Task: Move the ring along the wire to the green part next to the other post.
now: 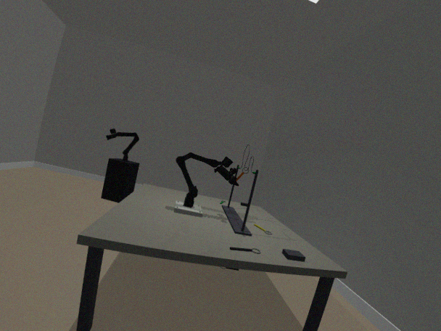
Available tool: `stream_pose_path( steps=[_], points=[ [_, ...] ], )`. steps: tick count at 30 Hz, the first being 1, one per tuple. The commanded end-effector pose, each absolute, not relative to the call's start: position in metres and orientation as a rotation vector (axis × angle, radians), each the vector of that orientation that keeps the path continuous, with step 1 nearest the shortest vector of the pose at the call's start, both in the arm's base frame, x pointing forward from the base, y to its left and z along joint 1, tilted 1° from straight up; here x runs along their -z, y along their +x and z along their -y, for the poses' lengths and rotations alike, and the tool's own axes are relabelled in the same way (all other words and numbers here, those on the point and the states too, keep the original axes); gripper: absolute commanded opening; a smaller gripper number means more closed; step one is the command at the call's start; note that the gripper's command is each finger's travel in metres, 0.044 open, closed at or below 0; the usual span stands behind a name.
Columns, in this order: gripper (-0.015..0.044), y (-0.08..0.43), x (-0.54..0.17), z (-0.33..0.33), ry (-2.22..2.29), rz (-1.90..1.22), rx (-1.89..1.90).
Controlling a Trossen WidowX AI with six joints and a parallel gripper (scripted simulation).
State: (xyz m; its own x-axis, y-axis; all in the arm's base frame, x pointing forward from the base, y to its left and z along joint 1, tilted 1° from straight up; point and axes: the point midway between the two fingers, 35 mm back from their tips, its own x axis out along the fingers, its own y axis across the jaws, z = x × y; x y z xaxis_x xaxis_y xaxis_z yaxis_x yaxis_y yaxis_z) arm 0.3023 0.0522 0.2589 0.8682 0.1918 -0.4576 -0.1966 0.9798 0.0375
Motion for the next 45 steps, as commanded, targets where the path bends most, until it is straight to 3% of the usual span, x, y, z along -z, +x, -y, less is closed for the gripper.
stream_pose_path(
  steps=[1, 20, 45],
  points=[
    [-0.0150, 0.302, -0.259, -0.056, 0.006, -0.475, -0.203],
    [-0.0150, 0.297, -0.262, -0.094, 0.176, -0.477, -0.259],
    [-0.0150, 0.285, -0.300, -0.169, 0.725, -0.468, -0.412]
  ],
)
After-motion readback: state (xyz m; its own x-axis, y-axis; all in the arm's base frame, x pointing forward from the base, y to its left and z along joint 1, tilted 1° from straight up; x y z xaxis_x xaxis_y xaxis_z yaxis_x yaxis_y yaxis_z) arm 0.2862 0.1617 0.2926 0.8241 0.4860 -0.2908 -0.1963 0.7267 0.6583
